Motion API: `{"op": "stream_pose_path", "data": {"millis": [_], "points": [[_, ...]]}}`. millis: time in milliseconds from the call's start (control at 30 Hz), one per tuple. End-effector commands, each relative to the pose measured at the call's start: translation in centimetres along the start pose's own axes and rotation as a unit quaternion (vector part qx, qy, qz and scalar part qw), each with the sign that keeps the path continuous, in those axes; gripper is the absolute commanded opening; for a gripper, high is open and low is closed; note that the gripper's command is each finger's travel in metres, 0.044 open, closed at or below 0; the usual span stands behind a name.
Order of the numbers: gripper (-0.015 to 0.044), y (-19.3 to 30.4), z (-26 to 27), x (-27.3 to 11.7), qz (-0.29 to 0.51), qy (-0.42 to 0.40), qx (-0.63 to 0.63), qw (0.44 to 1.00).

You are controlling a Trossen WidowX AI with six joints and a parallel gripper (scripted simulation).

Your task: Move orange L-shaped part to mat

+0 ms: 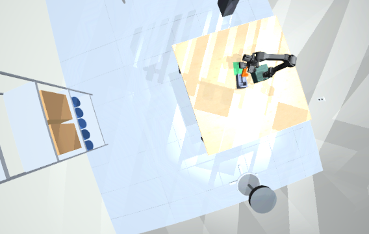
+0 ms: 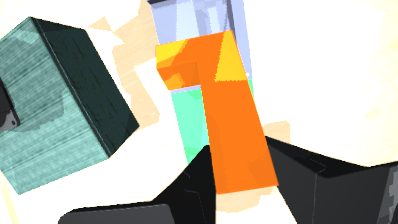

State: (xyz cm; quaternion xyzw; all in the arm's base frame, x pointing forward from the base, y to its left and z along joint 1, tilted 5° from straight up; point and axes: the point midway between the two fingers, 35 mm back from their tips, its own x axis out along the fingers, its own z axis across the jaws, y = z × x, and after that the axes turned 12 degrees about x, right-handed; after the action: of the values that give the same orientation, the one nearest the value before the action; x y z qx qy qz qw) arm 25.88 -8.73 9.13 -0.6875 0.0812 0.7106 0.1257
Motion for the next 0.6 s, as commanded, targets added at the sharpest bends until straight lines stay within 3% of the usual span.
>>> {"op": "stream_pose_path", "data": {"millis": [0,567], "points": [[0.0000,1.6,-0.3,-0.1,0.003,0.002,-0.001,1.000],[0.0000,7.7,-0.9,-0.1,0.006,0.002,-0.001,1.000]]}}
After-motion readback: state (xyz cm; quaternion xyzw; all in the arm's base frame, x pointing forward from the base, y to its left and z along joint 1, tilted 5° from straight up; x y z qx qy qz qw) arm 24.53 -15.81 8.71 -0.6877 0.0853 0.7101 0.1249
